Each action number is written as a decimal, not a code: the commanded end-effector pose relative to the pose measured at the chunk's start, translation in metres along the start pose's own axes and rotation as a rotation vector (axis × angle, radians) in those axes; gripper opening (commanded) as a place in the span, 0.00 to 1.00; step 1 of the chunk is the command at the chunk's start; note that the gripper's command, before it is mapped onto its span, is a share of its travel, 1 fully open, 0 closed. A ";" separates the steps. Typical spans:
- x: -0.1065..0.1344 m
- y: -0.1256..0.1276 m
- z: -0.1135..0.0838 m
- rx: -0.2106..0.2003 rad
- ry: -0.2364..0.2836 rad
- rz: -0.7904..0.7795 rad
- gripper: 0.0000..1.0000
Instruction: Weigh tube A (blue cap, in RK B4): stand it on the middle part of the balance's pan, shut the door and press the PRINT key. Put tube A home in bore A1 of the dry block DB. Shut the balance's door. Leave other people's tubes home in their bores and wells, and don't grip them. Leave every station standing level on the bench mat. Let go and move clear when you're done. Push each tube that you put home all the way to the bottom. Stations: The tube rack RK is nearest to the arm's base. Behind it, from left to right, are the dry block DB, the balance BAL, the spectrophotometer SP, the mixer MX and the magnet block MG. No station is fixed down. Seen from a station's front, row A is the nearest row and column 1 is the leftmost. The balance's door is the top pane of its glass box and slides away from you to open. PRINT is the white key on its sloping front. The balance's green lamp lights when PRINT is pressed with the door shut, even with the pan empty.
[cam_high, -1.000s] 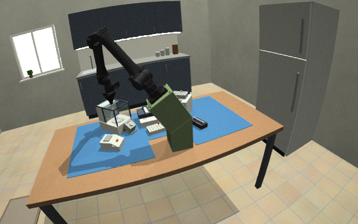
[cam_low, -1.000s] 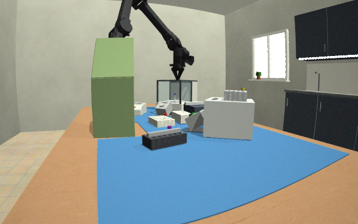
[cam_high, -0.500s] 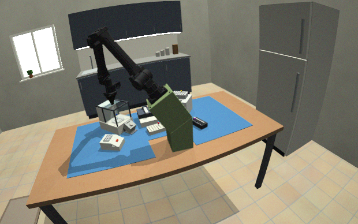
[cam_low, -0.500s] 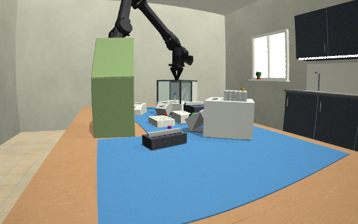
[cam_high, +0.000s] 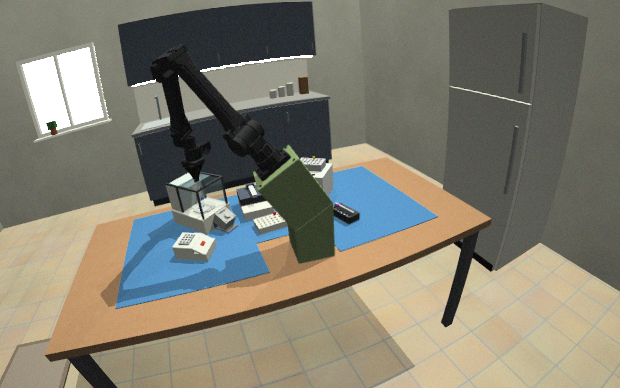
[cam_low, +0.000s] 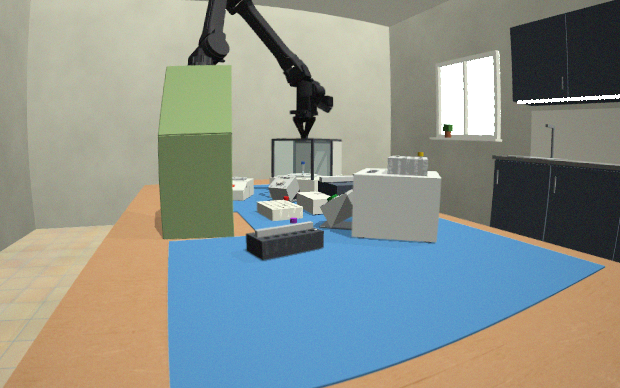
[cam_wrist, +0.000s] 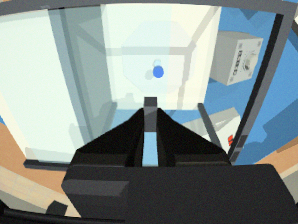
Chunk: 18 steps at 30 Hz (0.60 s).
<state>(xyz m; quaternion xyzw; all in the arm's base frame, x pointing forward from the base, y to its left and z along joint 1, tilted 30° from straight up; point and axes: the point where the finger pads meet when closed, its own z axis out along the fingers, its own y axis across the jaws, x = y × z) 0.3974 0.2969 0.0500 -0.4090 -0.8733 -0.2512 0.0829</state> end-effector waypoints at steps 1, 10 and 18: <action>-0.003 -0.001 -0.004 -0.018 -0.004 -0.008 0.06; -0.003 -0.010 -0.004 -0.018 -0.004 -0.007 0.06; -0.003 -0.016 -0.004 -0.017 -0.004 -0.007 0.06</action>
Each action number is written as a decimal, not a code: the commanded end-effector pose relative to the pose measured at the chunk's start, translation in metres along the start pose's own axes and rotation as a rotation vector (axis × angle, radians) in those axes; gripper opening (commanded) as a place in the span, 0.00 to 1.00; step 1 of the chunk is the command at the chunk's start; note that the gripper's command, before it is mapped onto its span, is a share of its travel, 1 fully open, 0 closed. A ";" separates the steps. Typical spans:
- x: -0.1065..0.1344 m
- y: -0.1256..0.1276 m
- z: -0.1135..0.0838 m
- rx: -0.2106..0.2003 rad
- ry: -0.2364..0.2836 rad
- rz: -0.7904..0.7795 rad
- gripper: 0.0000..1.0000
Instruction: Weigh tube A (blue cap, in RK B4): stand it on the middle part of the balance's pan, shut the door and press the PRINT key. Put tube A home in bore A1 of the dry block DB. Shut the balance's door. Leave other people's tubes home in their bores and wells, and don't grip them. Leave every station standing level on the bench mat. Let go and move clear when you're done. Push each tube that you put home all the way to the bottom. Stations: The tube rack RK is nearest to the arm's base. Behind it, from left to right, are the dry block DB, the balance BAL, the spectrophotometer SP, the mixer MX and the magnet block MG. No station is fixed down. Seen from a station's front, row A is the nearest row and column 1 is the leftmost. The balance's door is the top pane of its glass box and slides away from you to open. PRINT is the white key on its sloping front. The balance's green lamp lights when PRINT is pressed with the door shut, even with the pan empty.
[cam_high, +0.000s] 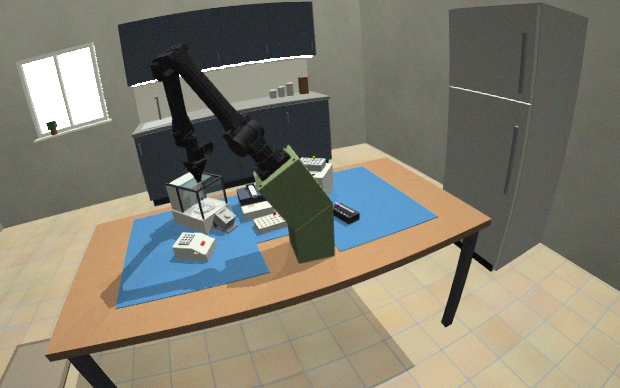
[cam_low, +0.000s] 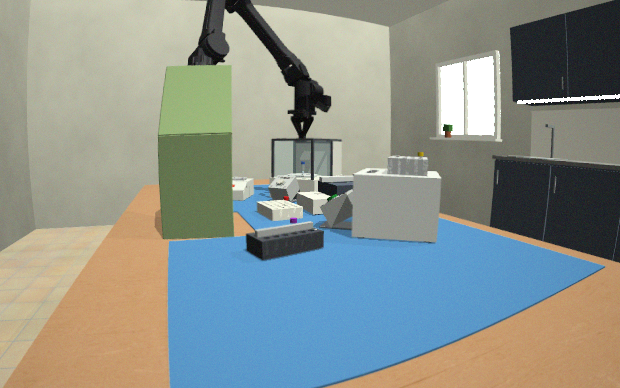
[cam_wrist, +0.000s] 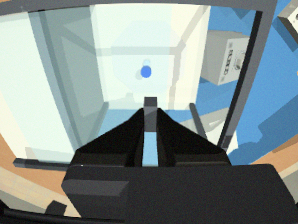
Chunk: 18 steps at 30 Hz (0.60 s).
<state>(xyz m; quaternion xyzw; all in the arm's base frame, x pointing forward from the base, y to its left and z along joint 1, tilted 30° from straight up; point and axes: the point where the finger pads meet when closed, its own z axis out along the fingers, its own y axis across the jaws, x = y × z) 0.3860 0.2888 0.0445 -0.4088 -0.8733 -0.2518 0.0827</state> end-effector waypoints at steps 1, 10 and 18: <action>-0.003 -0.002 -0.005 -0.018 -0.005 -0.008 0.06; -0.004 -0.011 -0.004 -0.016 -0.004 -0.006 0.06; -0.003 -0.017 -0.004 -0.017 -0.005 -0.008 0.06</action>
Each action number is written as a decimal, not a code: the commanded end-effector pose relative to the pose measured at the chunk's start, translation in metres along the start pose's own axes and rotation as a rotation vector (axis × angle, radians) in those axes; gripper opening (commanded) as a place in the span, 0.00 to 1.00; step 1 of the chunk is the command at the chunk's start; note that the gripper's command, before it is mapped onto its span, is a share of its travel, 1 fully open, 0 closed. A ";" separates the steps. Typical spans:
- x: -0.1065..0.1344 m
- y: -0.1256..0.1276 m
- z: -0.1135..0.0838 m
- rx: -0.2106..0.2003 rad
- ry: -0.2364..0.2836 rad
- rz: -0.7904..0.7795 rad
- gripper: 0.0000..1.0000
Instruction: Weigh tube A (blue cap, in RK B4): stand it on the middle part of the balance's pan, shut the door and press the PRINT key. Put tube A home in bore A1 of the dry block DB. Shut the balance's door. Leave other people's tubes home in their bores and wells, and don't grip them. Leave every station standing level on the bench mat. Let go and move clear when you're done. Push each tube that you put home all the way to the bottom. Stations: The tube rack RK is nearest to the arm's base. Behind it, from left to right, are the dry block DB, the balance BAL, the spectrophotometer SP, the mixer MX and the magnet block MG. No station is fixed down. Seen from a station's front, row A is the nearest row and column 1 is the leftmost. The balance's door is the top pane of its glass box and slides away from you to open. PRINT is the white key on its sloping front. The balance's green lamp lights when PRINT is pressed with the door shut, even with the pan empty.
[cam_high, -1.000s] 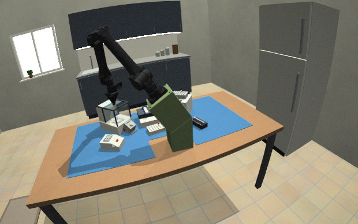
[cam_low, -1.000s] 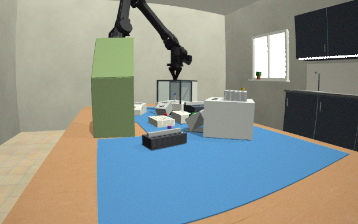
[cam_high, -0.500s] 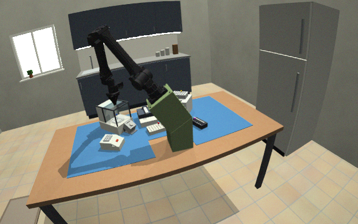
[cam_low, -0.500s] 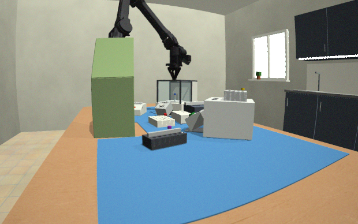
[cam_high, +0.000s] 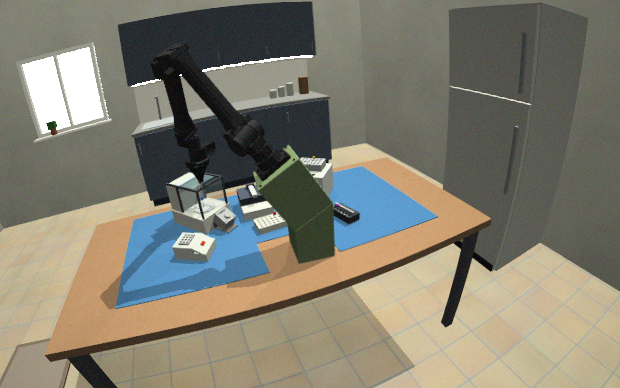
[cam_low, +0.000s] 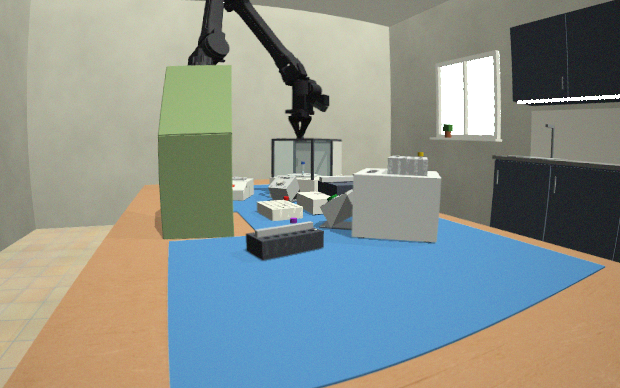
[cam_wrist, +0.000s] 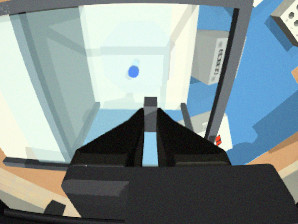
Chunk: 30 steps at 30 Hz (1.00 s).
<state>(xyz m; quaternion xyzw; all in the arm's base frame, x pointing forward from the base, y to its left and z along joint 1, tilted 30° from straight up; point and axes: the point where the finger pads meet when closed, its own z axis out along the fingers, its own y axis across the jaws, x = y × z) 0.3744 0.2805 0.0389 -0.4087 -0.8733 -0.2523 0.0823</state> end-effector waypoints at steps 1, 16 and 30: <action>-0.004 -0.002 -0.005 -0.017 -0.005 -0.007 0.06; -0.003 -0.017 -0.003 -0.012 -0.004 -0.005 0.06; -0.004 -0.029 -0.003 -0.013 -0.005 -0.005 0.06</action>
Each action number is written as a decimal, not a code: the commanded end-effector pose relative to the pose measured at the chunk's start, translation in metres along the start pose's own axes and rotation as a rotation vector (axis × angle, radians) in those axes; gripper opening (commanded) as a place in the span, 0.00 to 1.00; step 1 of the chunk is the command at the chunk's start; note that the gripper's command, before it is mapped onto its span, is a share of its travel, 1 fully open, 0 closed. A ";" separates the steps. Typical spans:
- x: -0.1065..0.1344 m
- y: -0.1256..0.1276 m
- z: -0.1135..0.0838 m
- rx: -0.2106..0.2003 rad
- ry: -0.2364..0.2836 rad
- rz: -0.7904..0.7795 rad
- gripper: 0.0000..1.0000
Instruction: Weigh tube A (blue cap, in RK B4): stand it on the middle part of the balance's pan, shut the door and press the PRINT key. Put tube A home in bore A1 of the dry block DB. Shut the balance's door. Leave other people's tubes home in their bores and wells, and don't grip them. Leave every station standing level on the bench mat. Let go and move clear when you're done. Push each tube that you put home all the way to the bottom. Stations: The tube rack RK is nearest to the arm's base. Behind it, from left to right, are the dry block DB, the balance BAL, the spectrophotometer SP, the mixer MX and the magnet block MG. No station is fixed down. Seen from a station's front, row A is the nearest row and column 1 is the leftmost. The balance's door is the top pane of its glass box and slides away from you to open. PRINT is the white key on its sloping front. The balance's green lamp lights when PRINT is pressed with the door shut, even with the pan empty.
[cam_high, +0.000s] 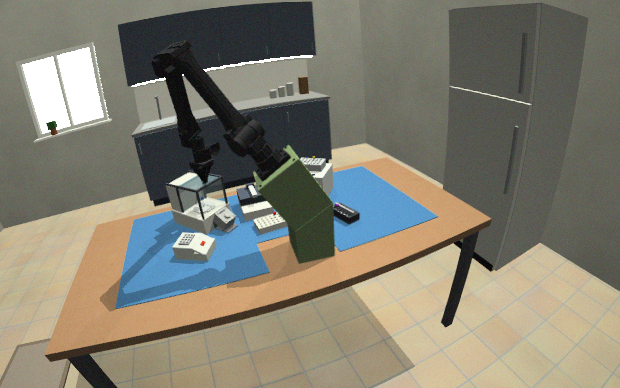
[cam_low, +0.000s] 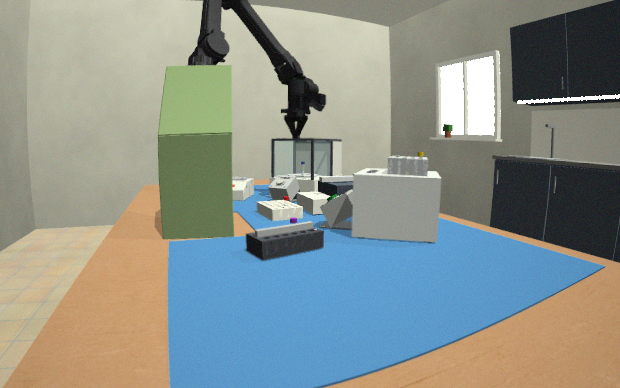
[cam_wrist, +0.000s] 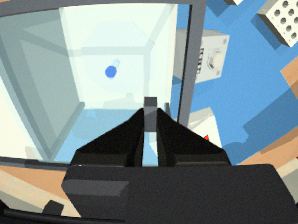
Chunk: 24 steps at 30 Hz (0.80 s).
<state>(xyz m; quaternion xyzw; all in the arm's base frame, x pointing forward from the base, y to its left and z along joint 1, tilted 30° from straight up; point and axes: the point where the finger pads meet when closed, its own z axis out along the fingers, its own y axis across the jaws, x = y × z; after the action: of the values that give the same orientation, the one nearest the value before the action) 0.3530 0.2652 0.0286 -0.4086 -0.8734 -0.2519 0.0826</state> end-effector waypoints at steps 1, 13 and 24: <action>-0.004 -0.006 0.002 0.003 -0.001 0.003 0.06; -0.004 -0.014 -0.002 -0.012 -0.005 -0.004 0.06; -0.004 -0.020 0.000 0.008 -0.002 0.005 0.06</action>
<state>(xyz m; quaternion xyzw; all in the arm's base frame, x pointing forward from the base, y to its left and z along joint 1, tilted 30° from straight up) 0.3446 0.2592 0.0246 -0.4081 -0.8732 -0.2537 0.0816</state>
